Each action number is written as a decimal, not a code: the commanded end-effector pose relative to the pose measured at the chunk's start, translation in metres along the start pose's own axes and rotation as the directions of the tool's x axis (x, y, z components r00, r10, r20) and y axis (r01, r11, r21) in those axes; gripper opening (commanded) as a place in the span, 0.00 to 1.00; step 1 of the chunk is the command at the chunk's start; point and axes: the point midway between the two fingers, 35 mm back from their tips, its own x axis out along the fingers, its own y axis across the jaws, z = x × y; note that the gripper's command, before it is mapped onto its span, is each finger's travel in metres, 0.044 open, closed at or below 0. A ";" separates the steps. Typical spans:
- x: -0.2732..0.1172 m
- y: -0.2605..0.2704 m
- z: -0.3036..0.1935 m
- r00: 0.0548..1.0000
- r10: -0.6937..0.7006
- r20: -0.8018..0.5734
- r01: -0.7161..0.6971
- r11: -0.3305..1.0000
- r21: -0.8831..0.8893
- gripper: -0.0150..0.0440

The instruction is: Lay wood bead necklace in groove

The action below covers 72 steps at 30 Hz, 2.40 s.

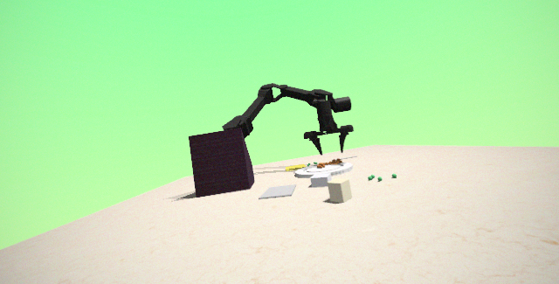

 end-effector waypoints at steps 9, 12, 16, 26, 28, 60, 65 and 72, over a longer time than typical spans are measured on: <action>-0.005 0.000 0.002 1.000 -0.004 0.005 0.005 0.980 -0.200 0.90; 0.002 0.000 0.002 1.000 -0.004 0.005 0.005 0.980 -0.200 0.90; 0.002 -0.001 0.003 1.000 -0.009 0.005 0.010 0.979 -0.204 0.90; 0.014 -0.001 0.003 1.000 -0.007 0.005 0.008 0.979 -0.202 0.90; 0.017 -0.001 0.003 1.000 -0.007 0.005 0.007 0.979 -0.202 0.90; 0.032 0.001 0.004 1.000 -0.003 0.005 0.003 0.978 -0.207 0.45; 0.032 0.001 0.004 1.000 -0.003 0.005 0.003 0.978 -0.207 0.39; 0.032 0.001 0.004 1.000 -0.003 0.005 0.003 0.978 -0.207 0.32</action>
